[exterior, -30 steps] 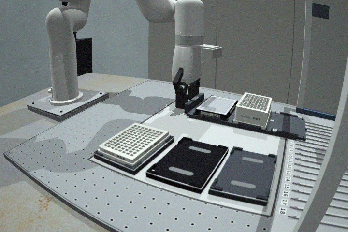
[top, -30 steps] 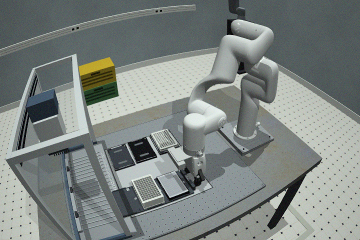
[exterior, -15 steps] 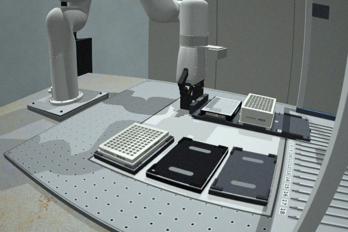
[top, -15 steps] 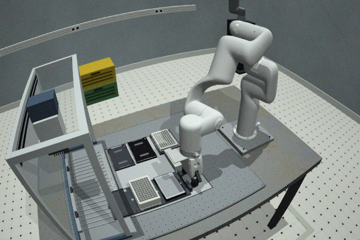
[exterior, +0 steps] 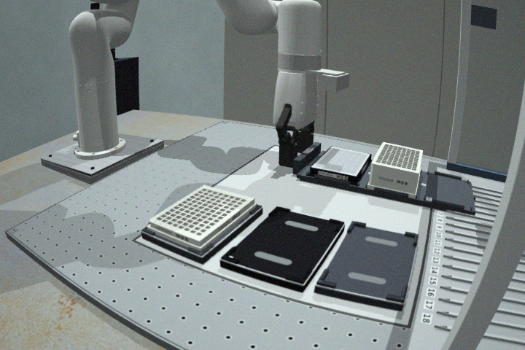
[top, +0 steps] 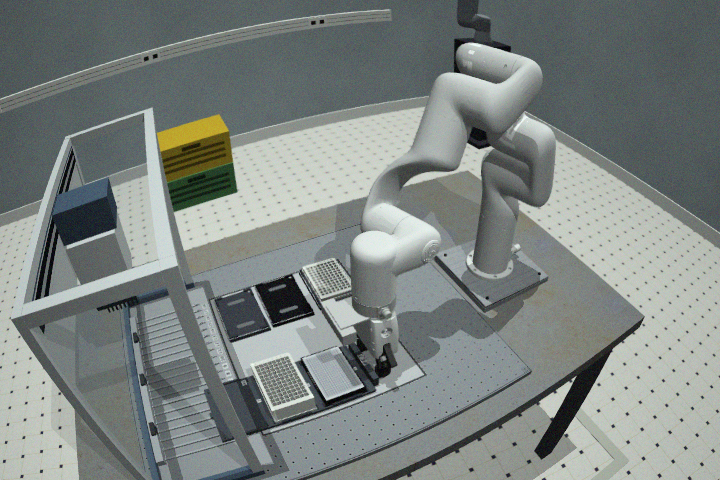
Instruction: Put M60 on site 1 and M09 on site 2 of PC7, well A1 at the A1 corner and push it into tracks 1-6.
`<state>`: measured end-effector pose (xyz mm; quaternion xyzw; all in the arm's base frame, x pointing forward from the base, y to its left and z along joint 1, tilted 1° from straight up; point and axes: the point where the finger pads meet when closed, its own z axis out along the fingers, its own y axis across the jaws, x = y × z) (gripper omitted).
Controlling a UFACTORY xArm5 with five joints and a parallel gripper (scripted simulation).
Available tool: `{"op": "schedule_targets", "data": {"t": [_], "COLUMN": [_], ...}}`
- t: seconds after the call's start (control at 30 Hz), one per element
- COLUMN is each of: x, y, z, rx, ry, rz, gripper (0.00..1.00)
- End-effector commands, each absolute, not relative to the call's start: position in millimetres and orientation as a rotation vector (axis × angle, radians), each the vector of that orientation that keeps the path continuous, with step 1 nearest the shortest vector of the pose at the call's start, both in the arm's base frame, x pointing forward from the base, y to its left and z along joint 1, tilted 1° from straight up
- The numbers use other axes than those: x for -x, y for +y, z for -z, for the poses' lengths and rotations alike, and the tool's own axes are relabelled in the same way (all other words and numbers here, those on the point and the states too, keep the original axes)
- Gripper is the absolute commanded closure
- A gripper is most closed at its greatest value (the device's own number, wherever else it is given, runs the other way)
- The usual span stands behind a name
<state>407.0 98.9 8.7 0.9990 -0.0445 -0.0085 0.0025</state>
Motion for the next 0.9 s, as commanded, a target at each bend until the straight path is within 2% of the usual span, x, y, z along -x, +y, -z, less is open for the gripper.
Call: {"op": "schedule_targets", "data": {"t": [0.0, 0.87], "x": [-412, -436], "y": [99, 97], "z": [-10, -9], "rx": [-3.149, -3.149], "ry": [-0.141, -0.141], "rz": [0.027, 0.027], "gripper": [0.19, 0.19]}}
